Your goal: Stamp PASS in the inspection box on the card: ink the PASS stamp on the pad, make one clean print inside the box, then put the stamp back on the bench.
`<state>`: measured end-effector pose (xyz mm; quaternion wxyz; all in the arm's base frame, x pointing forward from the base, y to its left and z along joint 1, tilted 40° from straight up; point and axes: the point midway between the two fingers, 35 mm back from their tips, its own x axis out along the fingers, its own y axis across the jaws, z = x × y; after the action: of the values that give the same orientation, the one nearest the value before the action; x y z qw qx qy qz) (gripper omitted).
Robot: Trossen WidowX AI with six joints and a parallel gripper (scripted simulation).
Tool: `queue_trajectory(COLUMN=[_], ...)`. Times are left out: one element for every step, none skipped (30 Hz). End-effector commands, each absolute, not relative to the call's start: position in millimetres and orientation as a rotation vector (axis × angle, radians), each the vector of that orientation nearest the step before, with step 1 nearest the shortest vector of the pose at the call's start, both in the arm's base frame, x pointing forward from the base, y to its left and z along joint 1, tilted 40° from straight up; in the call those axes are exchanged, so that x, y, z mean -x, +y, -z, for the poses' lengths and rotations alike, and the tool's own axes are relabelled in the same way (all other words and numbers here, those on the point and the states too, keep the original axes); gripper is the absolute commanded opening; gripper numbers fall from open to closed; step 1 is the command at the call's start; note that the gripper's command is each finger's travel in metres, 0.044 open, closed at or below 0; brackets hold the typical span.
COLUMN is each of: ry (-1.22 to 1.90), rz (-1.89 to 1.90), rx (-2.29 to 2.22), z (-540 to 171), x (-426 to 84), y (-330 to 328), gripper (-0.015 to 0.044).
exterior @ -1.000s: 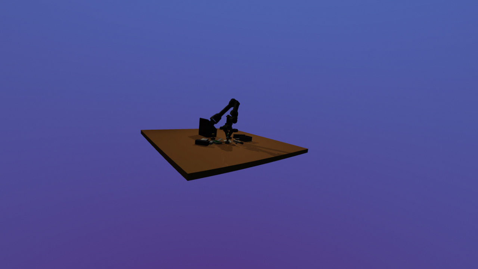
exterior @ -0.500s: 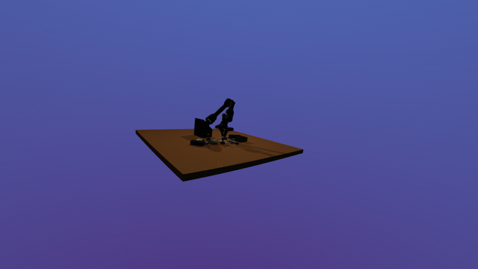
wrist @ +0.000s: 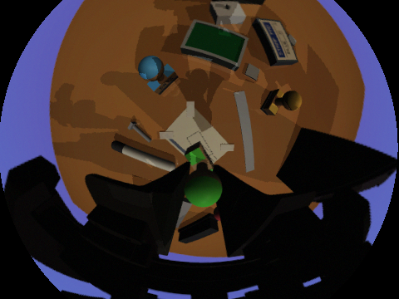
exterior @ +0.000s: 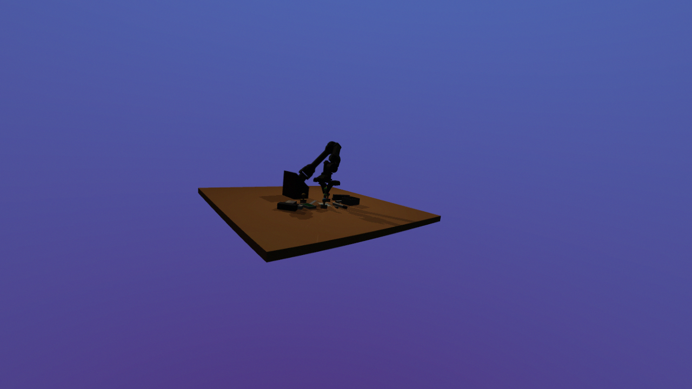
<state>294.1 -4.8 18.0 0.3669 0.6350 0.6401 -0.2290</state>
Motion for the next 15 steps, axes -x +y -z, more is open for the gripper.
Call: queue_trajectory(ry=[1.635, 1.635, 1.635, 1.635, 1.635, 1.635, 1.635, 1.635, 1.635, 1.635, 1.635, 1.635, 1.635, 1.634, 1.634], rz=[0.584, 0.584, 0.584, 0.584, 0.584, 0.584, 0.584, 0.584, 0.584, 0.584, 0.584, 0.584, 0.584, 0.584, 0.585], rx=[-1.626, -1.626, -1.626, -1.626, -1.626, -1.626, -1.627, -1.627, -1.627, -1.627, -1.627, -1.626, -1.626, -1.625, -1.625], z=[-24.5, -25.8, -27.1, -28.4, -29.7, -31.0, -32.3, -33.6, -34.7, -35.3, -35.5, -36.0, -37.5, -40.1, -43.3], x=[-295.0, -294.7, -294.5, -294.3, -294.0, -293.7, -293.5, -293.2, -293.0, -292.8, -292.8, -293.5, -295.6, -299.1, -303.5], y=[-11.0, -12.0, -13.0, -14.0, -15.0, -16.0, -17.0, -18.0, -18.8, -19.3, -19.5, -19.1, -17.8, -15.5, -12.6], gripper=[0.0000, 0.0000, 0.0000, 0.0000, 0.0000, 0.0000, 0.0000, 0.0000, 0.0000, 0.0000, 0.0000, 0.0000, 0.0000, 0.0000, 0.0000])
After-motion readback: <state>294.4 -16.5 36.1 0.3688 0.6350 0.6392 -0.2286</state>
